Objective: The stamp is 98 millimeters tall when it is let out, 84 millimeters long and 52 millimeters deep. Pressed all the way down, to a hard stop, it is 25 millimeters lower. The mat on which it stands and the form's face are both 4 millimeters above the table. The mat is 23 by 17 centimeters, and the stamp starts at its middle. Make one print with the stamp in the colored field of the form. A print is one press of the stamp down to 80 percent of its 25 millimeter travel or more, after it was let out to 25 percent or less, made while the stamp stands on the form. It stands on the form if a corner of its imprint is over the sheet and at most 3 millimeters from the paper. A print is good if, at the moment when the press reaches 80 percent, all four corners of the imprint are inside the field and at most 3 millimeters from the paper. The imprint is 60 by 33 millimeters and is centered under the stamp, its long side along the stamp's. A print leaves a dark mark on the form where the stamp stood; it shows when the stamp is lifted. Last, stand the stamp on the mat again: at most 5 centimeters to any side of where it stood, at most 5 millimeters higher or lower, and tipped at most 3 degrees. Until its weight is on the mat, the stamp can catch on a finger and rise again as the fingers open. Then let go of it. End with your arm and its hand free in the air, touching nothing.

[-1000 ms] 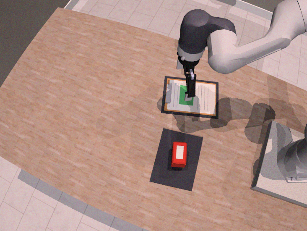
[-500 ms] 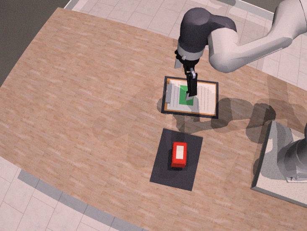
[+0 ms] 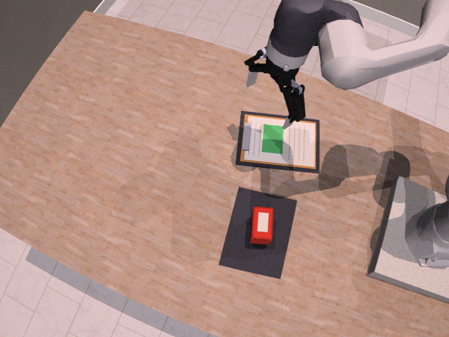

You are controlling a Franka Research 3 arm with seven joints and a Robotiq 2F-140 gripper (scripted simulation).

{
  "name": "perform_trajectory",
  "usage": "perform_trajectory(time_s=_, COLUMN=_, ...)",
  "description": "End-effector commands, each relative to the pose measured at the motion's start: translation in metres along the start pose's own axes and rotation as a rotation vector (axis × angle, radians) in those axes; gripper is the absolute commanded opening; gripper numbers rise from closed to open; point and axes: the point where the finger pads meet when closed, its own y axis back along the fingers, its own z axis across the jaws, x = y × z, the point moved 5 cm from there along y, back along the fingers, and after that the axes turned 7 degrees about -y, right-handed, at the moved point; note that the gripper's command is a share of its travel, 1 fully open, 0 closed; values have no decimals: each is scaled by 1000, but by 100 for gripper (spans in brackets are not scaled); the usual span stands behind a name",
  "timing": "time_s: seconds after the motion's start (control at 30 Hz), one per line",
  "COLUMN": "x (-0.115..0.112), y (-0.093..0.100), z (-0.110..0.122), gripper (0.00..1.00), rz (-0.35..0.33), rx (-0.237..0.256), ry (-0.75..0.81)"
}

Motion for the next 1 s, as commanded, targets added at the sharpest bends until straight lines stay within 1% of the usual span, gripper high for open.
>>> perform_trajectory(time_s=0.0, x=8, y=-2, z=3, gripper=100, rz=4, rx=-27, ry=278)
perform_trajectory(time_s=0.03, x=8, y=-2, z=3, gripper=55, rz=2, rx=-29, ry=305)
perform_trajectory(time_s=0.13, x=6, y=-2, z=5, gripper=55, rz=-2, rx=-36, ry=386)
perform_trajectory(time_s=0.2, x=6, y=-2, z=5, gripper=55, rz=-2, rx=-36, ry=386)
perform_trajectory(time_s=0.23, x=4, y=-3, z=7, gripper=55, rz=-2, rx=-43, ry=459)
perform_trajectory(time_s=0.33, x=-4, y=-5, z=18, gripper=55, rz=-1, rx=-50, ry=545)
perform_trajectory(time_s=0.4, x=-13, y=-7, z=32, gripper=55, rz=0, rx=-56, ry=605)
perform_trajectory(time_s=0.47, x=-26, y=-10, z=50, gripper=55, rz=3, rx=-64, ry=672)
perform_trajectory(time_s=0.53, x=-42, y=-15, z=73, gripper=55, rz=6, rx=-72, ry=748)
perform_trajectory(time_s=0.6, x=-63, y=-20, z=103, gripper=55, rz=11, rx=-81, ry=834)
perform_trajectory(time_s=0.7, x=-96, y=-28, z=151, gripper=55, rz=12, rx=-81, ry=842)
perform_trajectory(time_s=0.77, x=-96, y=-28, z=151, gripper=55, rz=12, rx=-81, ry=842)
perform_trajectory(time_s=0.87, x=-120, y=-35, z=186, gripper=55, rz=12, rx=-81, ry=842)
perform_trajectory(time_s=0.97, x=-136, y=-39, z=210, gripper=55, rz=12, rx=-81, ry=842)
